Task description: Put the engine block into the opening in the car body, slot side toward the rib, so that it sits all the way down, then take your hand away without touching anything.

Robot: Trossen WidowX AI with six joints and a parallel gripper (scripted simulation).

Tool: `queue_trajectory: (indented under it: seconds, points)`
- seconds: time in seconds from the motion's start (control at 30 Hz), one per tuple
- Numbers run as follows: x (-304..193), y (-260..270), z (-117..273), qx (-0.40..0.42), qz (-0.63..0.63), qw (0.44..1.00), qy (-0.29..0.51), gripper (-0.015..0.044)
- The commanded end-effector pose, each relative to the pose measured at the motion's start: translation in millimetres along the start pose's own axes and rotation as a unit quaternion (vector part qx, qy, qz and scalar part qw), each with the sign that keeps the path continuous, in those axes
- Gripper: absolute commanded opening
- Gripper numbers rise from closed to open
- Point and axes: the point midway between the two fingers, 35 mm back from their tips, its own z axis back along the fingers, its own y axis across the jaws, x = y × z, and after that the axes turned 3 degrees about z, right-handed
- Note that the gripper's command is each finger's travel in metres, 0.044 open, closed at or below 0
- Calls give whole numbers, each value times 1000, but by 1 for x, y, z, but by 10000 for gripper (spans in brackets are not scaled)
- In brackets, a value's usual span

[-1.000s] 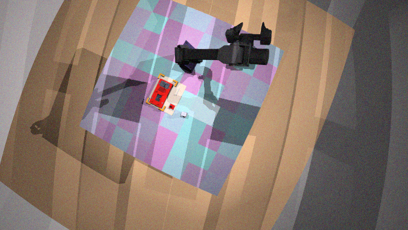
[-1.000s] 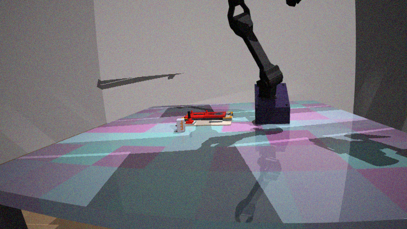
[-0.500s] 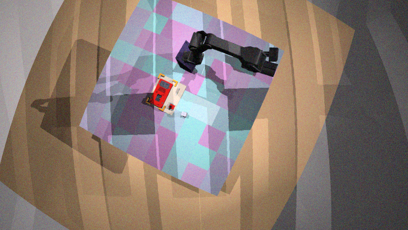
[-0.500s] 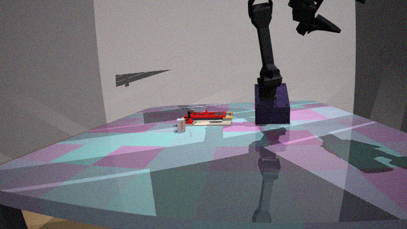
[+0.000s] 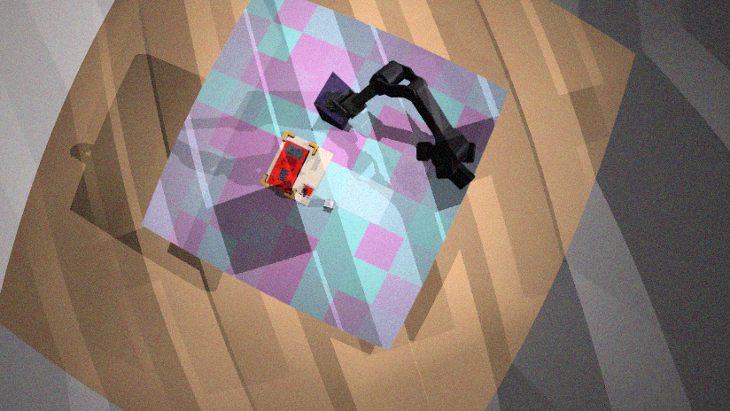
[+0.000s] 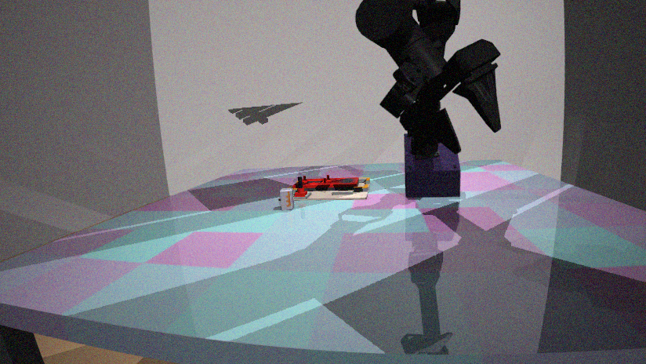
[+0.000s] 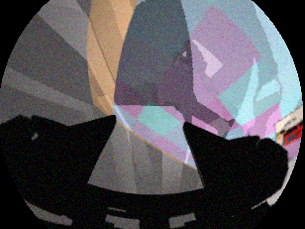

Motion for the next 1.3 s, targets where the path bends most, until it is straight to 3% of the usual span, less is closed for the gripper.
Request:
queue_trajectory:
  seconds: [0.0,0.23,0.47,1.0,1.27]
  points:
    - [51,-41,3,-41,-10,998,-49,440]
    - [125,-137,33,-117,-45,985,-117,440]
    - [155,-227,78,-161,-105,969,-158,440]
    - [146,-399,187,-194,-128,949,-213,440]
    - [145,-407,189,-196,-124,949,-215,440]
